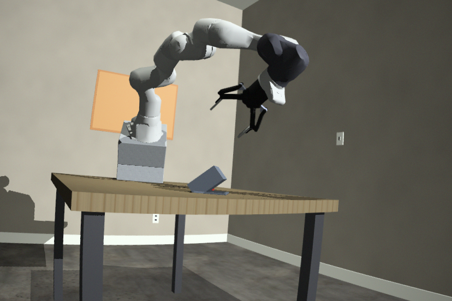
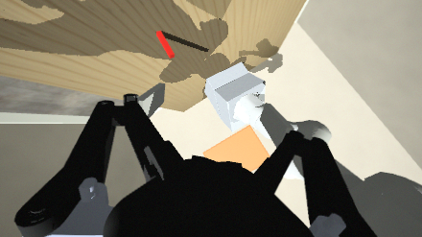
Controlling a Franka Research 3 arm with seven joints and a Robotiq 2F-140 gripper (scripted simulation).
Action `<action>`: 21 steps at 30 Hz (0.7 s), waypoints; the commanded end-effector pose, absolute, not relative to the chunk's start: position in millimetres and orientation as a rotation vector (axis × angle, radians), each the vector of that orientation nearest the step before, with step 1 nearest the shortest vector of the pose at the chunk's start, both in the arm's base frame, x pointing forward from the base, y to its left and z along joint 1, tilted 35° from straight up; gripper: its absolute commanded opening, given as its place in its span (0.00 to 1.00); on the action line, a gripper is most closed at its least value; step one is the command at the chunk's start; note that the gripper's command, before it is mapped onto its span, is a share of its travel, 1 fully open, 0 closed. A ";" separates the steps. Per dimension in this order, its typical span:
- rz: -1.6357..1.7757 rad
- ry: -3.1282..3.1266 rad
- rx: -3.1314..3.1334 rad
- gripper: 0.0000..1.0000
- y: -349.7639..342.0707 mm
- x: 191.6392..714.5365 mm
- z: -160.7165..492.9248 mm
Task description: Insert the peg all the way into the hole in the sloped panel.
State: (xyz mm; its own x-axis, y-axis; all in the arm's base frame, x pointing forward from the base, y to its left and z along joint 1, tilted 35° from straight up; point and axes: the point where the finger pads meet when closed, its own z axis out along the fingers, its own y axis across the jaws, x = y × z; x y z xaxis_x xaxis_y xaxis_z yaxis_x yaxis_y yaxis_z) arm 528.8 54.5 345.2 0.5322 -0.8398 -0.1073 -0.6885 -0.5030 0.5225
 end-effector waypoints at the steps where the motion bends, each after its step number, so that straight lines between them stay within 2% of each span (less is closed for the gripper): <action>1: -0.490 -1.249 2.355 1.00 54.5 528.8 345.3; 21: -0.434 -1.279 2.341 1.00 47.3 535.3 341.3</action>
State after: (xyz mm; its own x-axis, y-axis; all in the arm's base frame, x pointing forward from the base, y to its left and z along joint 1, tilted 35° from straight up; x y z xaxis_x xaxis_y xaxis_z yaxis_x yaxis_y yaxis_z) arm 529.0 52.1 343.4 0.5312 -0.8415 -0.0990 -0.6910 -0.4978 0.5241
